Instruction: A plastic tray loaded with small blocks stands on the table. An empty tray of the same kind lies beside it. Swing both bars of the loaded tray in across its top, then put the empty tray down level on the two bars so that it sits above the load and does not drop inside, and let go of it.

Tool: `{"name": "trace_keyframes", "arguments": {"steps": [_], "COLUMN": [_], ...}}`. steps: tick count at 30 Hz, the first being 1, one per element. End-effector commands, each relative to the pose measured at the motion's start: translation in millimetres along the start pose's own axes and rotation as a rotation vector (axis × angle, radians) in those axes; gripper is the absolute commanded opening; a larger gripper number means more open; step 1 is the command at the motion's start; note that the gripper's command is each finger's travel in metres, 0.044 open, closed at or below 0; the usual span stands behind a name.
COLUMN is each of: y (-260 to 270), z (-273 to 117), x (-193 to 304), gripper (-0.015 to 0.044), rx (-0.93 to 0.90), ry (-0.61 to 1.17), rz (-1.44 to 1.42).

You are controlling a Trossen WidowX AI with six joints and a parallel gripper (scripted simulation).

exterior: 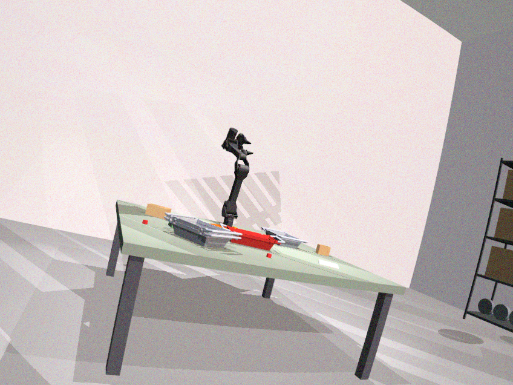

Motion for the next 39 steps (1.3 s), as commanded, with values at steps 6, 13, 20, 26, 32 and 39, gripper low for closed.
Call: {"name": "trace_keyframes", "arguments": {"steps": [6, 13, 20, 26, 32, 39], "y": [0.0, 6.6, 10.7, 1.3, -19.8, -59.4], "z": [0.0, -35.4, -98.0, -168.5, -243.6, -328.3], "x": [0.0, 23.9, 62.0, 83.8, 88.1, 70.8], "gripper": [0.0242, 0.0087, 0.0087, 0.0087, 0.0087, 0.0087], "rx": [0.0, -0.132, -0.363, -0.582, -0.82, -1.117], "ry": [0.0, 0.176, 0.436, 0.656, 0.863, 1.083], "rz": [0.0, -0.097, -0.233, -0.4, -0.547, -0.697]}}
Point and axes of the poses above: the point midway between the two fingers, 35 mm back from their tips, its own z axis out along the fingers, its own y axis across the jaws, x = y × z, the point moved 7 cm from there along -z, back along the fingers, and after that the axes turned 11 degrees about z, right-handed, at the moved point
